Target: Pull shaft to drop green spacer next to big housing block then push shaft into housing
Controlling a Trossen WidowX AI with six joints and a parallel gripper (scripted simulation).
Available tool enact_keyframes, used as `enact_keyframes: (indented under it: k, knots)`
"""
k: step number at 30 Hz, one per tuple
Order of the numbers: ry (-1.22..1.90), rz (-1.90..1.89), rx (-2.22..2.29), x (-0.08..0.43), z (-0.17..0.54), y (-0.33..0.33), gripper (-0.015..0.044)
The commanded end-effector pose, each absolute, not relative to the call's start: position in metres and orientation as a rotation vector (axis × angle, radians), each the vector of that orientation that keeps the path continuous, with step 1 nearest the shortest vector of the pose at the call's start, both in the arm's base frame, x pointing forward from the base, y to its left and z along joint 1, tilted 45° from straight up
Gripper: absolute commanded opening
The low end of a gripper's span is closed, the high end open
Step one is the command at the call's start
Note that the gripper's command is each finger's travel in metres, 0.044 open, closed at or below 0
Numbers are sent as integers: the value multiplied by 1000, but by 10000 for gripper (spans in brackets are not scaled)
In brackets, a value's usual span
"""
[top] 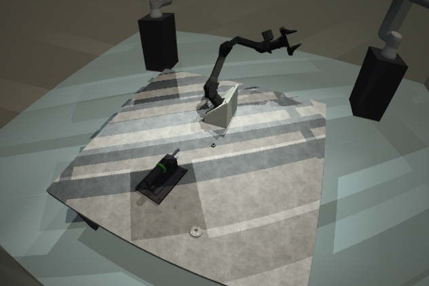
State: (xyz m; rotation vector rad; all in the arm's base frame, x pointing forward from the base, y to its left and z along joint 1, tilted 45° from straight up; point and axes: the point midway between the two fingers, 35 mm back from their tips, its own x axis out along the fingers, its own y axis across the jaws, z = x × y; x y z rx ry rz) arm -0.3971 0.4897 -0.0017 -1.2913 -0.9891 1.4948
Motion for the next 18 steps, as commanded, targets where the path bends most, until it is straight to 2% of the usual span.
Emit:
enact_keyframes:
  k: [1, 10, 18]
  knots:
    - [-761, 1460, -1197, -335, 7, 524, 440]
    - [-284, 1284, -907, -173, 23, 574, 440]
    - [57, 1068, -594, -24, 35, 575, 440]
